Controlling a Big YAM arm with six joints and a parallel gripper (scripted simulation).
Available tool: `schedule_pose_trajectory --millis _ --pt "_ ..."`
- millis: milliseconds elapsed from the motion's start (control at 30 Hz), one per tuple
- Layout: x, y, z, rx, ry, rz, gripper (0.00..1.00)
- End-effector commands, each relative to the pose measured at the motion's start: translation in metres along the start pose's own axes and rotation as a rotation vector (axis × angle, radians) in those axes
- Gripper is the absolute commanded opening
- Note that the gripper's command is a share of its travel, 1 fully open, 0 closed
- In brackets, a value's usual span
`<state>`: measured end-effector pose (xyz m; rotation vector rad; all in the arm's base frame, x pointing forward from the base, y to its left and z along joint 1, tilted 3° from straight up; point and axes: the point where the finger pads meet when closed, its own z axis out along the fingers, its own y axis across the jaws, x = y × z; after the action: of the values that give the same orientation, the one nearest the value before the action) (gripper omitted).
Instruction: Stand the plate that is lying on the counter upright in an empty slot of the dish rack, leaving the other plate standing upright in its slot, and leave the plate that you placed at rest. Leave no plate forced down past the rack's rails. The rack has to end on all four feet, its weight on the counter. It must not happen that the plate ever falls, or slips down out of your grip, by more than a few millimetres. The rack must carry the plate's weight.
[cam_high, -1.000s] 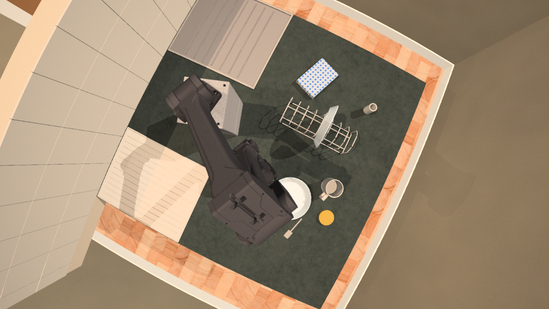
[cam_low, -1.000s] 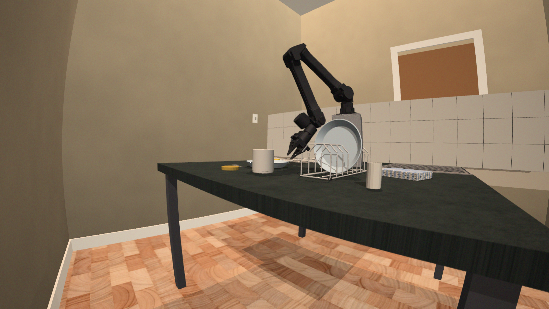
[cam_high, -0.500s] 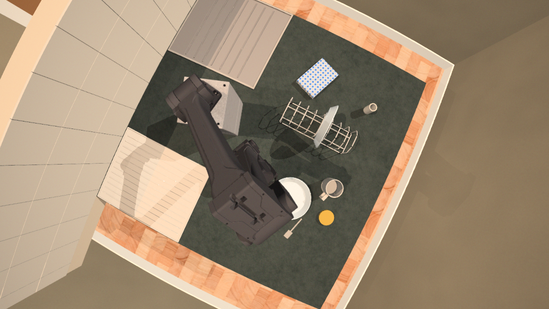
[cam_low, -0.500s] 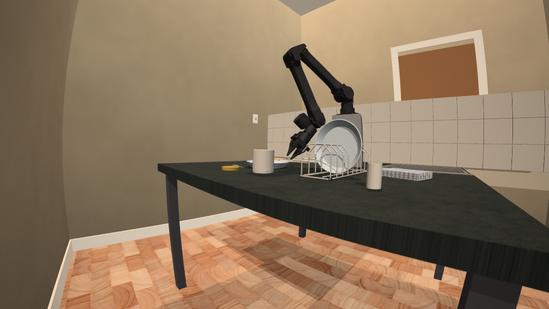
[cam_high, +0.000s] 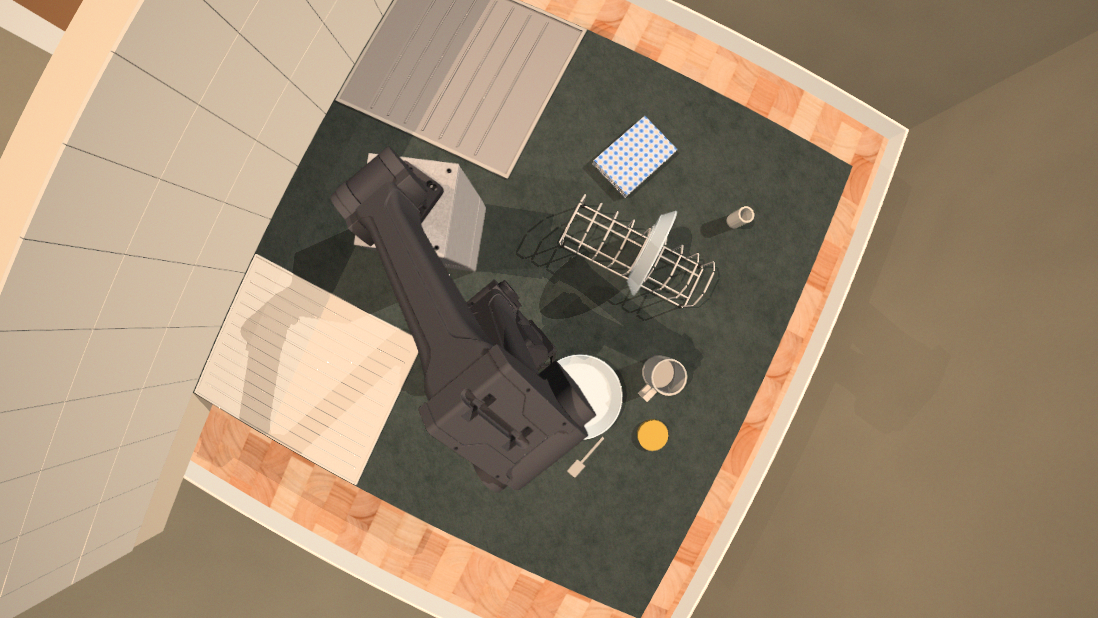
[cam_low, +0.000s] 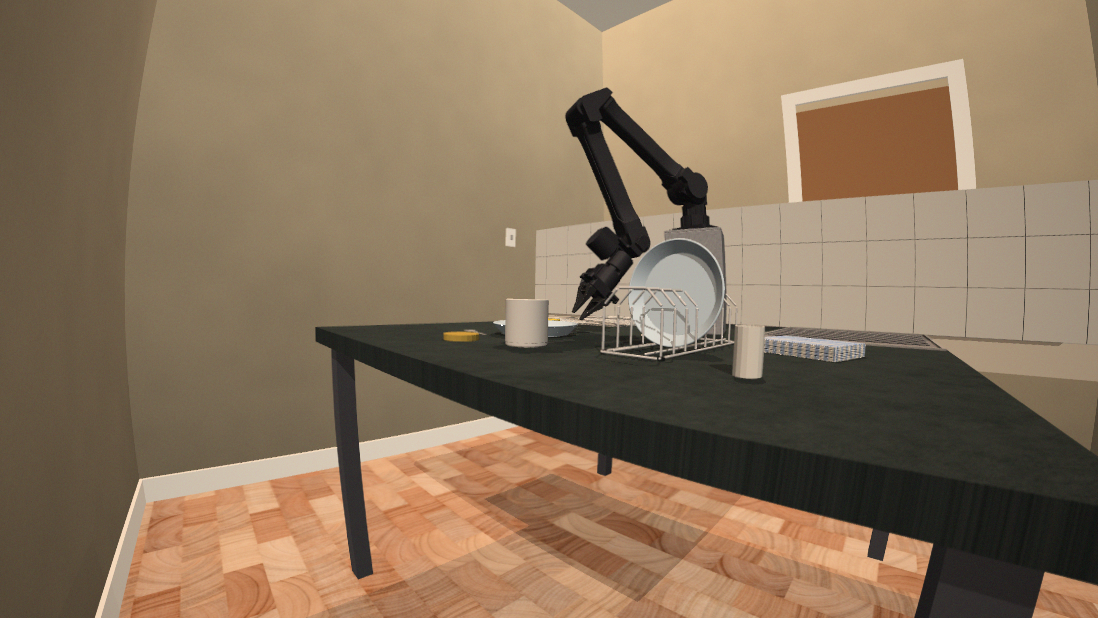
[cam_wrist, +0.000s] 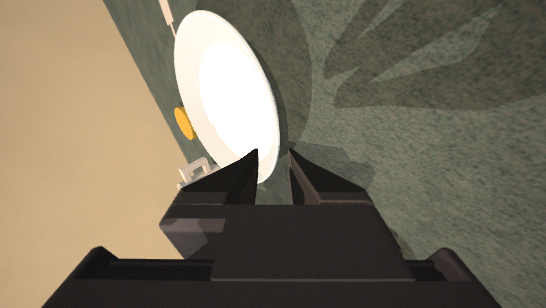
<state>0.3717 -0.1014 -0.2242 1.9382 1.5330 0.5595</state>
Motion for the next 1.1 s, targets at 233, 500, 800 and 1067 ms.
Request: schedule_pose_trajectory --millis 233,500,800,1067 --pt "-0.002 -0.009 0.007 0.015 -0.001 -0.005 0.26" --pt "-0.002 -0.012 0.011 0.025 -0.001 -0.006 0.26" --pt "-0.003 -0.012 0.015 0.025 -0.001 -0.006 0.26" --pt "-0.003 -0.012 0.02 0.025 -0.001 -0.006 0.26"
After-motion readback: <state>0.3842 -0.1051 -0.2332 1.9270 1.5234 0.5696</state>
